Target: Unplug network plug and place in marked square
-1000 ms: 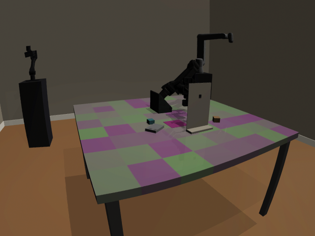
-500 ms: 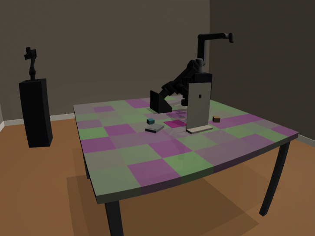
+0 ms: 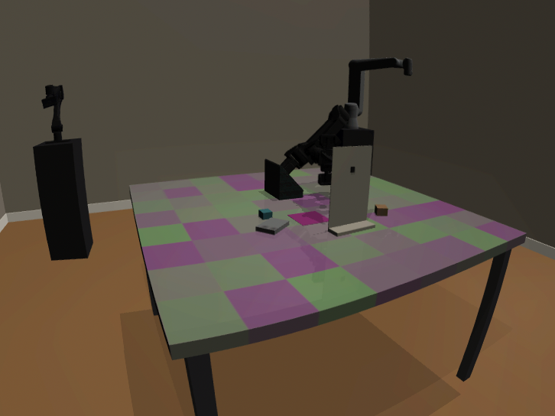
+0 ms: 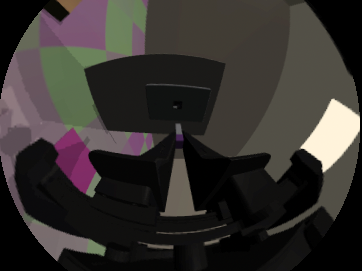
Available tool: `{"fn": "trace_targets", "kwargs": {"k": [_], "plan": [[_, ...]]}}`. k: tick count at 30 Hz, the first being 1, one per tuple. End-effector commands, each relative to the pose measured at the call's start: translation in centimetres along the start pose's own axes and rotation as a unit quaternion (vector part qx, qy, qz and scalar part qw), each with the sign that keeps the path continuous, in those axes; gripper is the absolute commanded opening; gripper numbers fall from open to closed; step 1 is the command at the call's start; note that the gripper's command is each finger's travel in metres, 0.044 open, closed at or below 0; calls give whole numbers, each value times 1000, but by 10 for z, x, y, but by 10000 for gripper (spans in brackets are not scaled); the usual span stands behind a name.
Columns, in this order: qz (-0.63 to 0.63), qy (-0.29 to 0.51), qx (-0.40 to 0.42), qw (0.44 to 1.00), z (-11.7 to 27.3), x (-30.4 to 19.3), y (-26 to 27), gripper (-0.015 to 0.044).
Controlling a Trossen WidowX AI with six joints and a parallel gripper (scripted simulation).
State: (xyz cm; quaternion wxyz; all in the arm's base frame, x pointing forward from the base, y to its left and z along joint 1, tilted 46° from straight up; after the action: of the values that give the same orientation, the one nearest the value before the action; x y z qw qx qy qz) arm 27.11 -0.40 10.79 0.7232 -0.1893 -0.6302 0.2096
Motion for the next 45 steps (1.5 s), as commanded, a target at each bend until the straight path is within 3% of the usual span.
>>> {"fn": "trace_targets", "kwargs": {"k": [1,31,45], "plan": [[2,-4,0,1000,1,3,-7,0],[5,-4,4,1000,22,11,-54,0],[50,53,145,987,1,-20,-32,0]]}}
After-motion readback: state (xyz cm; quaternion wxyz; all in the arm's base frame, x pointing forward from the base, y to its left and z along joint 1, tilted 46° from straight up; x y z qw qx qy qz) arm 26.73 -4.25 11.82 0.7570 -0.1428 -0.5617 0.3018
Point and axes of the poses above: the point midway between the two fingers, 35 mm back from their tips, its own z axis back along the fingers, its own y axis across the jaws, x = y × z, the point moved 7 cm from there along z, back along the fingers, and after that the axes turned 11 degrees about -z, right-handed, at the moved point
